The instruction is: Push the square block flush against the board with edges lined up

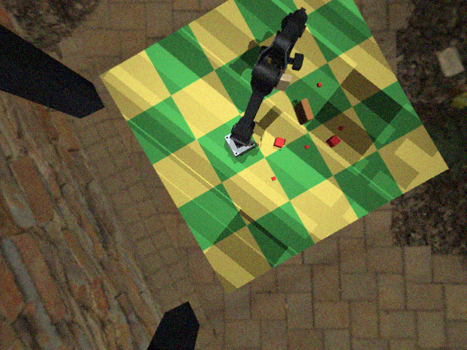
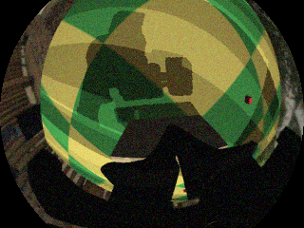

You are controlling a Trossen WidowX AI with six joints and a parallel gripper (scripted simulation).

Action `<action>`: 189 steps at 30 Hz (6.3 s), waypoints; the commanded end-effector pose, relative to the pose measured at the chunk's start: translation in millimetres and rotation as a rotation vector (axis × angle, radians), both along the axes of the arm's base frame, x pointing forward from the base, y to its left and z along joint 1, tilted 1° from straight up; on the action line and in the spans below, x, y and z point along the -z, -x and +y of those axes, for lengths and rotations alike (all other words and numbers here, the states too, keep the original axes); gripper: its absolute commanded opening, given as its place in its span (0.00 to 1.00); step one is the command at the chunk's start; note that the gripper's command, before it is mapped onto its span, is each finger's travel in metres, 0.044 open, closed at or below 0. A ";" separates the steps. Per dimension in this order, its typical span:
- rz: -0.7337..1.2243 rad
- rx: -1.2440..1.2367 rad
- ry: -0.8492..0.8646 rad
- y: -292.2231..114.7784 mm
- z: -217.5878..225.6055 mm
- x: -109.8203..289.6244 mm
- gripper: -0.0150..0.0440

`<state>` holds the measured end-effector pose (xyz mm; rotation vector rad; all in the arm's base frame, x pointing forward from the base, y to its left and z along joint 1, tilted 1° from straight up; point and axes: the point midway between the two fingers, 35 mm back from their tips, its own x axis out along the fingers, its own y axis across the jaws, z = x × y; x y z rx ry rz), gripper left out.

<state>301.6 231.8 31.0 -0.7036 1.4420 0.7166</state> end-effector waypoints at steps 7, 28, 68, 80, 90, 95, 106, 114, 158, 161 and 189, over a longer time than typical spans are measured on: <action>-0.006 -0.005 -0.009 5.5 -7.9 -0.9 0.25; -0.004 -0.005 -0.007 24.6 -33.4 0.0 0.25; -0.006 -0.005 -0.009 9.4 -13.1 -0.2 0.25; -0.006 -0.005 -0.009 8.4 -12.8 -49.9 0.25; -0.006 -0.005 -0.009 8.4 -12.8 -49.9 0.25; -0.006 -0.005 -0.009 8.4 -12.8 -49.9 0.25; -0.006 -0.005 -0.009 8.4 -12.8 -49.9 0.25; -0.006 -0.005 -0.009 8.4 -12.8 -49.9 0.25; -0.009 1.011 0.005 -87.4 -244.5 -24.5 0.25; -0.010 1.007 0.001 -87.4 -244.1 0.1 0.25; -0.007 1.007 0.002 -56.1 -240.8 -0.1 0.25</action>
